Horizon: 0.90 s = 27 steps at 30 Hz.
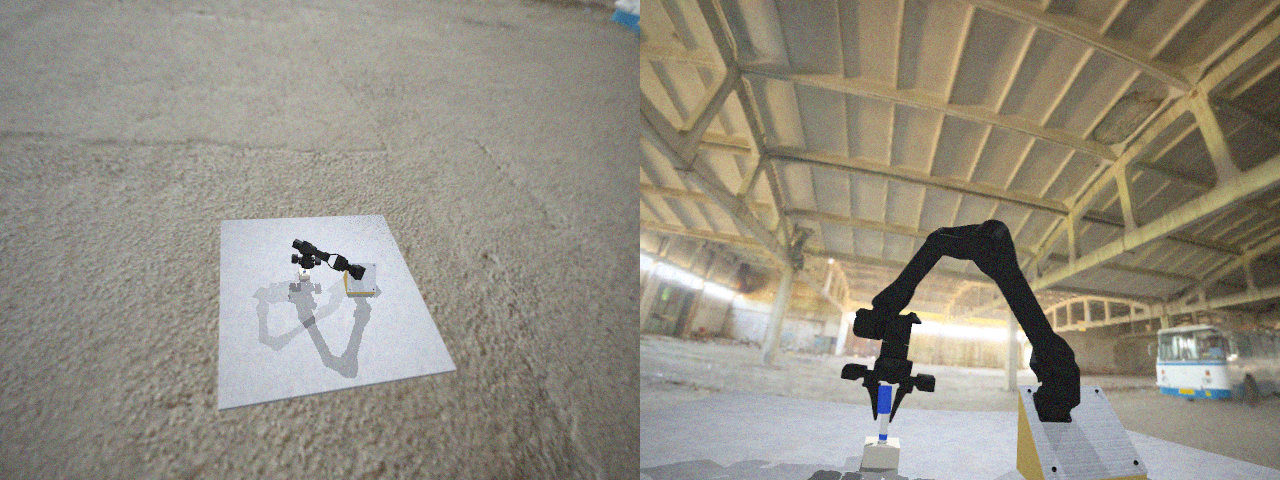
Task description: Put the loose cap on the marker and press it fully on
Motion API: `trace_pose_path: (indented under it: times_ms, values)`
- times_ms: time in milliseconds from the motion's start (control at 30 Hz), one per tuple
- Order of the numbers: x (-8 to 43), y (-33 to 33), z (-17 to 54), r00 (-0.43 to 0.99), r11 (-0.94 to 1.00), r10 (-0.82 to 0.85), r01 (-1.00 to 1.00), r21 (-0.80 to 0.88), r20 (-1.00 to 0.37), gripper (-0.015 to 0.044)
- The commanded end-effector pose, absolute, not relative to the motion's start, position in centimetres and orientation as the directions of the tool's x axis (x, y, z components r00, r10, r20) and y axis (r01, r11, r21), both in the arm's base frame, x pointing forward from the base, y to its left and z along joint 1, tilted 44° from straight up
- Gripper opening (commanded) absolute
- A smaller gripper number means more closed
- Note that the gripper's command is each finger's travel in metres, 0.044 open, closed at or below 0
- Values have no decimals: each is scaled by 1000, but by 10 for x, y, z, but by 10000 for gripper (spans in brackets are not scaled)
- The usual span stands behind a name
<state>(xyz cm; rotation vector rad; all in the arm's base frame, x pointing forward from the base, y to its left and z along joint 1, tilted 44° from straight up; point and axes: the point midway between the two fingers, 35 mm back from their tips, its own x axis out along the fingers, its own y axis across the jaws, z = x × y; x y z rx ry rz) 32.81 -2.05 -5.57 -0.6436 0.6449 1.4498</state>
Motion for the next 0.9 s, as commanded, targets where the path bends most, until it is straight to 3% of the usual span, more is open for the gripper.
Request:
trace_pose_path:
  times_ms: [0,867]
  values:
    - [324,-2,-72,-19,-11,692,-1000,17,-721,0]
    - [323,8,-81,-19,-11,693,-1000,17,-721,0]
